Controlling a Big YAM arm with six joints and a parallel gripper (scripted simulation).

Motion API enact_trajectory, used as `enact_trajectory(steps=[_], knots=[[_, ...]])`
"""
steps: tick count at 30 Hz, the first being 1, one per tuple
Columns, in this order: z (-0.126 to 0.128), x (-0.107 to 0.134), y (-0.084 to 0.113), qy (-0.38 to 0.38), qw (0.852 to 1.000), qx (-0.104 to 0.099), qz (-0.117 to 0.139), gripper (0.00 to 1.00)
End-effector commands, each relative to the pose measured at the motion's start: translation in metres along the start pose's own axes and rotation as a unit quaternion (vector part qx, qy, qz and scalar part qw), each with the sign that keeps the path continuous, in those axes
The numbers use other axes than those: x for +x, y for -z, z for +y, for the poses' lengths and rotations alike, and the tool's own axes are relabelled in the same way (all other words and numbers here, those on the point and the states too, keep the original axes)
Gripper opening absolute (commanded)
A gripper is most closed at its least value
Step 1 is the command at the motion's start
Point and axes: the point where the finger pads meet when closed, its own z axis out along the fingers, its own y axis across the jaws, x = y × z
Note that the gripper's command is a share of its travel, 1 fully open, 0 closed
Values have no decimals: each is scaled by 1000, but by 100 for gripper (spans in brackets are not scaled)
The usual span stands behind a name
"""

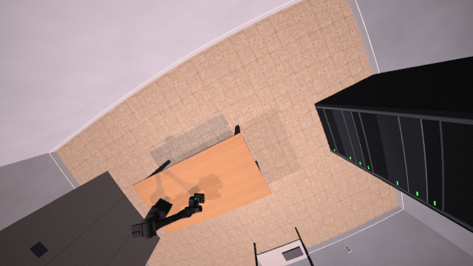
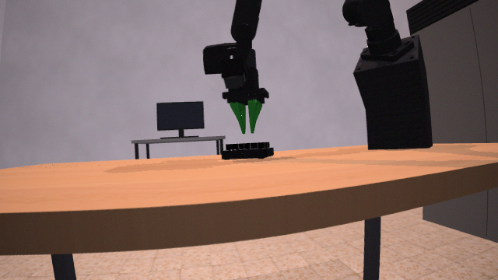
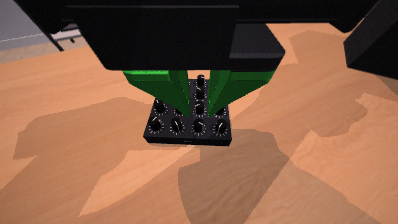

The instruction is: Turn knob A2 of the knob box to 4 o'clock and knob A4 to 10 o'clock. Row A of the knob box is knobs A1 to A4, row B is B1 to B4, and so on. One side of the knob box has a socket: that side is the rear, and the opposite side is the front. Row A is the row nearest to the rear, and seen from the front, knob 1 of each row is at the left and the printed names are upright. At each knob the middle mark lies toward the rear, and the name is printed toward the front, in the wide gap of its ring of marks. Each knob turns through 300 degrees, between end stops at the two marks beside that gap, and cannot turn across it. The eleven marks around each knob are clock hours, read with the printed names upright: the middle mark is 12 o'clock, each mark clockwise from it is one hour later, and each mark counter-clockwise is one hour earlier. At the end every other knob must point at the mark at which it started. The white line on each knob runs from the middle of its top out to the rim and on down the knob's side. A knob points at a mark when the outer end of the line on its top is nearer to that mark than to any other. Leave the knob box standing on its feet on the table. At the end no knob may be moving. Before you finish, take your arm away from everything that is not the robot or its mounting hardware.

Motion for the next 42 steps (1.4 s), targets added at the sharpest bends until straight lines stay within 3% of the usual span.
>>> enact_trajectory(steps=[1, 19, 42], knots=[[-9, -5, -7, 1, 1000, 6, -4, 19], [-7, -4, -19, 0, 1000, 5, -3, 19], [-8, -2, -19, -2, 1000, 5, -2, 19]])
